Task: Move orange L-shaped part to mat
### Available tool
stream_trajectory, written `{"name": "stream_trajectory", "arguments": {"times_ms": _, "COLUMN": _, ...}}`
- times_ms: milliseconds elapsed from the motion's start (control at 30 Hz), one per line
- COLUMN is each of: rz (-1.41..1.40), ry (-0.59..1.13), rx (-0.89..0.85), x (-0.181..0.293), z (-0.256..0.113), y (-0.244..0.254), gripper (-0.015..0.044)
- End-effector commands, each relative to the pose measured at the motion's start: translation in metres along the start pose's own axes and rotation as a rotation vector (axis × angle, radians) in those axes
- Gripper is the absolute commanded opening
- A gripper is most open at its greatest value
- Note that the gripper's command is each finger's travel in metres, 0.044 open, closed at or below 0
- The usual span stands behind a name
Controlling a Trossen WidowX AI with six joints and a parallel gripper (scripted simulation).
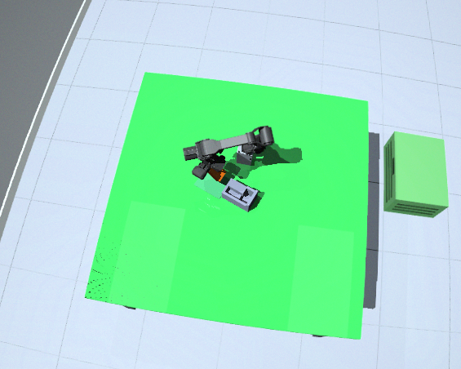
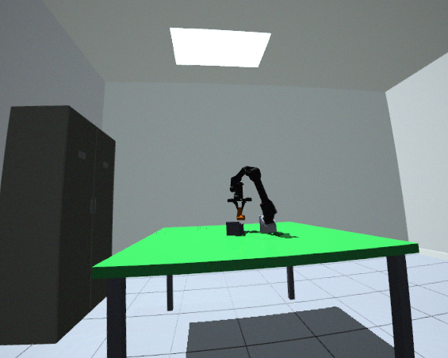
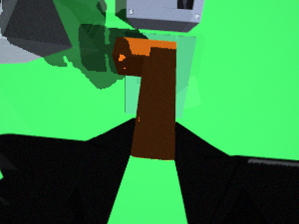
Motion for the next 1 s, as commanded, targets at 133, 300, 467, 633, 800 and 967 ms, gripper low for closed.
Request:
{"name": "stream_trajectory", "arguments": {"times_ms": 133, "rz": -0.011, "ry": 0.011, "rx": 0.0, "x": 0.003, "z": 0.005, "y": -0.001, "gripper": 0.0}}
{"name": "stream_trajectory", "arguments": {"times_ms": 300, "rz": -0.011, "ry": 0.011, "rx": 0.0, "x": 0.004, "z": 0.013, "y": -0.001, "gripper": 0.0}}
{"name": "stream_trajectory", "arguments": {"times_ms": 467, "rz": -0.011, "ry": 0.01, "rx": 0.0, "x": 0.004, "z": 0.021, "y": -0.001, "gripper": 0.0}}
{"name": "stream_trajectory", "arguments": {"times_ms": 633, "rz": -0.011, "ry": 0.01, "rx": 0.0, "x": 0.004, "z": 0.028, "y": -0.001, "gripper": 0.0}}
{"name": "stream_trajectory", "arguments": {"times_ms": 800, "rz": -0.011, "ry": 0.01, "rx": 0.0, "x": 0.004, "z": 0.036, "y": -0.001, "gripper": 0.0}}
{"name": "stream_trajectory", "arguments": {"times_ms": 967, "rz": -0.012, "ry": 0.01, "rx": 0.0, "x": 0.004, "z": 0.044, "y": -0.001, "gripper": 0.0}}
Point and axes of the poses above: the point midway between the two fingers, 35 mm back from their tips, its own z axis out along the fingers, its own y axis across the jaws, x = y × z, the point moved 3 cm from there along -z, back along the fingers, and after that the axes turned 15 degrees about -z, right-handed, at the moved point
